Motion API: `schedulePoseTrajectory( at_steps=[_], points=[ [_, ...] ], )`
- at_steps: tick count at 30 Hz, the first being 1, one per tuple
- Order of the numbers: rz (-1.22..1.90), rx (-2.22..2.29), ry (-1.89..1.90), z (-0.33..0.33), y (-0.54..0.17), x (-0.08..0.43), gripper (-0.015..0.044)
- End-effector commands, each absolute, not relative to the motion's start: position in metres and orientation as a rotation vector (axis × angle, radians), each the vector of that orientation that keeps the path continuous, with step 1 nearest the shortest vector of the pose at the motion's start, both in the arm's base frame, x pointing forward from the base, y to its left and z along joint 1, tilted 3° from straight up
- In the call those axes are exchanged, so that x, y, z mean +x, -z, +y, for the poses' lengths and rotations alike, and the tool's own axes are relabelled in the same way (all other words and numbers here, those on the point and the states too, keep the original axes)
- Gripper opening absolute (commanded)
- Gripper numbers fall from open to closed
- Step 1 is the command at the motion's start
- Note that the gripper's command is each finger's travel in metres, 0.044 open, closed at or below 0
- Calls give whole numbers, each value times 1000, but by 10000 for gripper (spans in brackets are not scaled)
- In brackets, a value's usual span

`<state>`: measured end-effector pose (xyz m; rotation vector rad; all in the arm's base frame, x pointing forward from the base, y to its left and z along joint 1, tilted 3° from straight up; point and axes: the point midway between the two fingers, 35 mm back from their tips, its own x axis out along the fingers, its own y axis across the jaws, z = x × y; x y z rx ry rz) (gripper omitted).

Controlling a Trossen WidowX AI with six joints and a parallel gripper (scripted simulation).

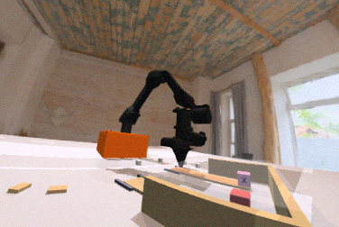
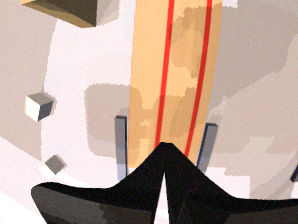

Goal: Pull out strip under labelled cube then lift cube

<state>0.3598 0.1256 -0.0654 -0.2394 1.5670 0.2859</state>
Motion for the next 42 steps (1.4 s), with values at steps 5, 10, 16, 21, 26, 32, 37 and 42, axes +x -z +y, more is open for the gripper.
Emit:
schedulePoseTrajectory(
  at_steps=[5,10,16,21,26,32,37,42],
  points=[
    [1570,-234,-284,126,74,358,0],
    [1570,-234,-284,126,74,358,0],
    [1570,-234,-284,126,74,358,0],
    [1570,-234,-284,126,74,358,0],
    [1570,-234,-284,126,74,358,0],
    [1570,-234,-284,126,75,358,0],
    [1570,-234,-284,126,76,358,0],
    [1570,-234,-284,126,76,358,0]
  ],
)
